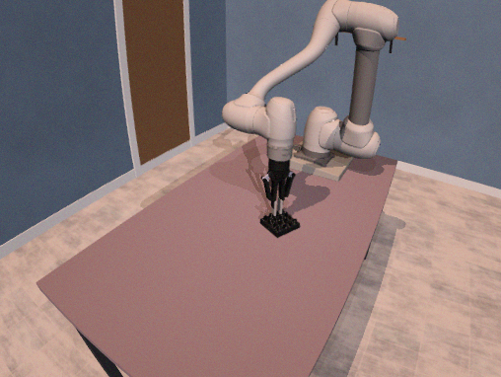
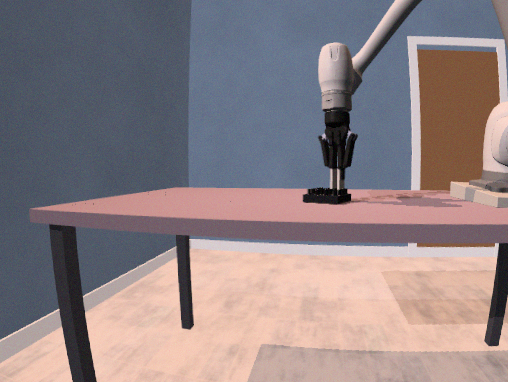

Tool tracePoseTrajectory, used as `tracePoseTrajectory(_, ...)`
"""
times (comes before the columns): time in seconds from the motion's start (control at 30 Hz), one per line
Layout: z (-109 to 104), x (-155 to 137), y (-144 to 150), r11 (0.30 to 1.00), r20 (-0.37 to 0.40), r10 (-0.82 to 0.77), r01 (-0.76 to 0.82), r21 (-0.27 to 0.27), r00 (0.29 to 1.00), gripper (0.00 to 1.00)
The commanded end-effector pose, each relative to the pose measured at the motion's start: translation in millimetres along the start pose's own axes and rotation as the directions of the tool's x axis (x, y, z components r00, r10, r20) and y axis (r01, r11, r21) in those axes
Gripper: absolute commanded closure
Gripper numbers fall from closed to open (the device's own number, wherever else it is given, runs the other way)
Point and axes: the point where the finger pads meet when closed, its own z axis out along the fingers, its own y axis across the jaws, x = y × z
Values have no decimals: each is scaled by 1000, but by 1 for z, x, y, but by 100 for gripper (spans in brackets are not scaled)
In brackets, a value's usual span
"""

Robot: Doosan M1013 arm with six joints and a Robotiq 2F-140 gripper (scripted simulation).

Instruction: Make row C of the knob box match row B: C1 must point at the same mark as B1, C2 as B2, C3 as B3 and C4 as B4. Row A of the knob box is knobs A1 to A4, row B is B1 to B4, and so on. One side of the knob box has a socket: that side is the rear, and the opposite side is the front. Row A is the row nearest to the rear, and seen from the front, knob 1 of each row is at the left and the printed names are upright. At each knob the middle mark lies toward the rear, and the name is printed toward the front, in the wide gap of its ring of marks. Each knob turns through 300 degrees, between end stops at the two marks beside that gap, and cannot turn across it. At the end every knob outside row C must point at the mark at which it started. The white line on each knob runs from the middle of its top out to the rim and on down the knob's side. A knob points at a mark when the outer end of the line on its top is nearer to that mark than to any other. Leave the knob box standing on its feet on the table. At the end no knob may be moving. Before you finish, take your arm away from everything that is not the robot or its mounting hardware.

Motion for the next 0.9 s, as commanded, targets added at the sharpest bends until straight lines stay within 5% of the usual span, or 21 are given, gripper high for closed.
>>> tracePoseTrajectory(0.0, 0, 0, 0, 1000, 0, 0, 0, 0, 1000, 88)
tracePoseTrajectory(0.1, 0, 0, 0, 1000, 0, 0, 0, 0, 1000, 95)
tracePoseTrajectory(0.87, 0, 0, 0, 1000, 0, 0, 0, 0, 1000, 95)
